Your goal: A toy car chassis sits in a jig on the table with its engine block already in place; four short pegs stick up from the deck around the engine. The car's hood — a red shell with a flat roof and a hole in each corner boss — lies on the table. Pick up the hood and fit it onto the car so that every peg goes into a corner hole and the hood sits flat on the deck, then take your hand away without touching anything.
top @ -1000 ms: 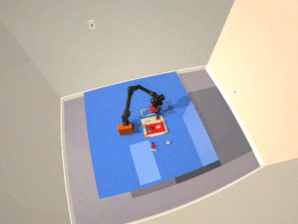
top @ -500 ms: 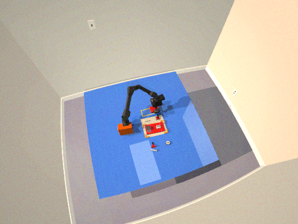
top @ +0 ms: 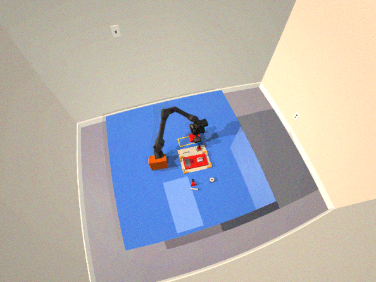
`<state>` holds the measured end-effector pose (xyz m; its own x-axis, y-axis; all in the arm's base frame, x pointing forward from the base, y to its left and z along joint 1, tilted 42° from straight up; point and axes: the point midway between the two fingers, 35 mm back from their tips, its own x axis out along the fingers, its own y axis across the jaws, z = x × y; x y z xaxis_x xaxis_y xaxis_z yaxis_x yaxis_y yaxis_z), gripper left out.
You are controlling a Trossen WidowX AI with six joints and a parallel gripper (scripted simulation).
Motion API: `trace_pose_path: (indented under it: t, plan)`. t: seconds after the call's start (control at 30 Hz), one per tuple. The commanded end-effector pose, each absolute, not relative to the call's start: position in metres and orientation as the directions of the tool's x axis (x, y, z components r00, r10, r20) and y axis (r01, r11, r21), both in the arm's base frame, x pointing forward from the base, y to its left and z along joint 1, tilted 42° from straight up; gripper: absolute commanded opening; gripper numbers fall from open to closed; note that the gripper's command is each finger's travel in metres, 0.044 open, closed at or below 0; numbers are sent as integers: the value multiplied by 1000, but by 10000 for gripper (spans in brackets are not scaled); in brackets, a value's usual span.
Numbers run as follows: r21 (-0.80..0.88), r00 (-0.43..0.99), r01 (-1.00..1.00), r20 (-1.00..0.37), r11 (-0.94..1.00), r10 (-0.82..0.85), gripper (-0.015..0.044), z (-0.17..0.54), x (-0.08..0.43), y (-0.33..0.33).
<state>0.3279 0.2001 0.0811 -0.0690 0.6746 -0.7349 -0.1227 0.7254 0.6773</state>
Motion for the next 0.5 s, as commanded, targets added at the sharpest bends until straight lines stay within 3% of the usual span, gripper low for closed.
trace_pose_path:
  t: [0.0, 0.47]
  plan:
    - [680, -56, -129, -732, 722, 679, 6, 93, 331, 192]
    - [678, -56, -129, -734, 724, 677, 0, 132, 334, 155]
